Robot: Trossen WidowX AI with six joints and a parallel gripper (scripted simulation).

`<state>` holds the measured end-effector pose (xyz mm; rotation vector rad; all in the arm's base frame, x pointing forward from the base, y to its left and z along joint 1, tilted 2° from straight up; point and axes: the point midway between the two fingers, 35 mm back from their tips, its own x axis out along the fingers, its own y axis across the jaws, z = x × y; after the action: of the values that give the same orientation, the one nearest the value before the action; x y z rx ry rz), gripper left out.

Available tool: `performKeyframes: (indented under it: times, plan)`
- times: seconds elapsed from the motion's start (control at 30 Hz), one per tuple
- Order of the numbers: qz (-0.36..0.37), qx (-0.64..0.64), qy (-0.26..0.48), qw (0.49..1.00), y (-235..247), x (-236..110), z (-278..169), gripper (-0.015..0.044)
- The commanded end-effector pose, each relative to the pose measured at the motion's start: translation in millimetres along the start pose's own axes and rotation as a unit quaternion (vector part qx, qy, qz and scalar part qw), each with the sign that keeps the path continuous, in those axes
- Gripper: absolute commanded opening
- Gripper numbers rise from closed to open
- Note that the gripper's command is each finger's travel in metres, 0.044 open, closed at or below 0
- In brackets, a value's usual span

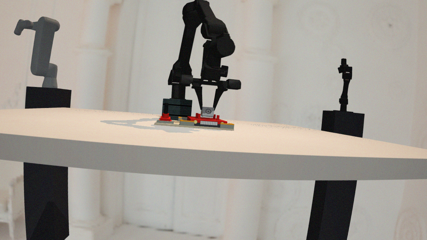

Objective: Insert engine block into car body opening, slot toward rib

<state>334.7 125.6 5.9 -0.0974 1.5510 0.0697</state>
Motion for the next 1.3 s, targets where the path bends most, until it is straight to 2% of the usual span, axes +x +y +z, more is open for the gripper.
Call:
performKeyframes:
  times: [0.0,1.27]
  plan:
    - [0.001,0.002,0.001,1.000,0.3,2.0,-0.2,0.0159]
    - [0.001,-0.002,0.001,1.000,0.5,10.7,-0.3,0.0159]
